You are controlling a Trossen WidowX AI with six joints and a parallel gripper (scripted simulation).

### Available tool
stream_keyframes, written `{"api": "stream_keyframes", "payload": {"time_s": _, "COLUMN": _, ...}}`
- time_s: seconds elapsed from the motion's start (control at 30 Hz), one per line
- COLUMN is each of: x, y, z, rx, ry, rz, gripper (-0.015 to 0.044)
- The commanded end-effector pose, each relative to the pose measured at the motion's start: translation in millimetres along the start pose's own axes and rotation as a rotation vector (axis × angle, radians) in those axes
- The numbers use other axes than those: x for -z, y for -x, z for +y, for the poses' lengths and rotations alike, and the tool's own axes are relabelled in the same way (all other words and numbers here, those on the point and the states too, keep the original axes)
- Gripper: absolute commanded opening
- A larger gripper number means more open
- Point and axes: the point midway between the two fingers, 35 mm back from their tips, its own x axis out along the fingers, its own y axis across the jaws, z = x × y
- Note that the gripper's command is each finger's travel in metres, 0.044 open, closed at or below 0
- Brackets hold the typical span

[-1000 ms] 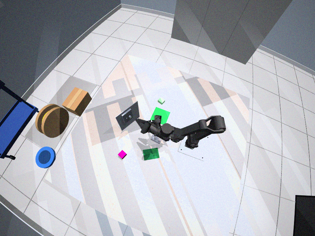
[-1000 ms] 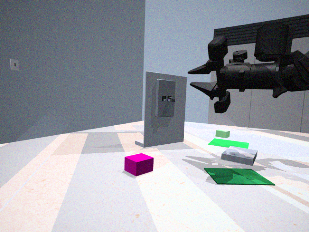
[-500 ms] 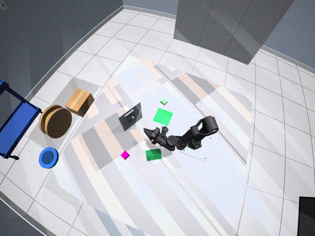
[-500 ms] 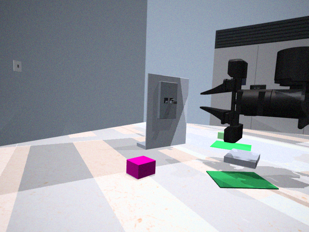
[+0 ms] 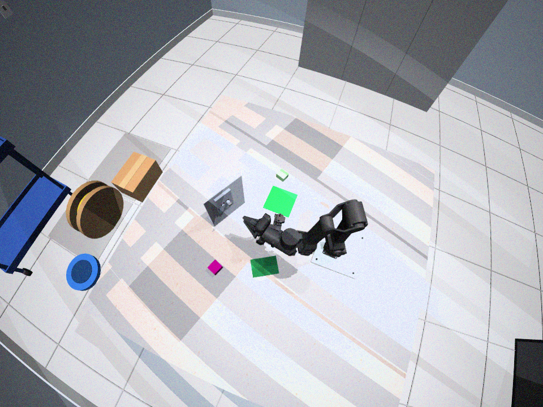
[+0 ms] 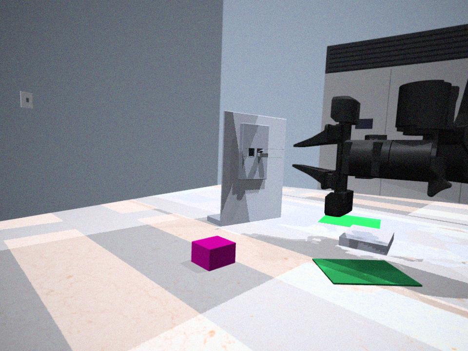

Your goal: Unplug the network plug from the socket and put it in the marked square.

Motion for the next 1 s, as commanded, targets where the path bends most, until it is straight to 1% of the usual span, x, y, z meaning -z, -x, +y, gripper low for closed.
{"api": "stream_keyframes", "payload": {"time_s": 0.0, "x": -3.8, "y": -17.2, "z": 0.4, "rx": -0.002, "ry": -0.004, "rz": 0.003, "gripper": 0.0156}}
{"api": "stream_keyframes", "payload": {"time_s": 0.1, "x": -7.8, "y": -26.8, "z": 0.5, "rx": -0.003, "ry": -0.005, "rz": 0.003, "gripper": 0.0156}}
{"api": "stream_keyframes", "payload": {"time_s": 0.27, "x": -8.4, "y": -29.8, "z": 0.6, "rx": -0.003, "ry": -0.005, "rz": 0.003, "gripper": 0.0156}}
{"api": "stream_keyframes", "payload": {"time_s": 0.97, "x": -15.3, "y": -61.8, "z": 1.8, "rx": -0.006, "ry": -0.004, "rz": 0.003, "gripper": 0.0156}}
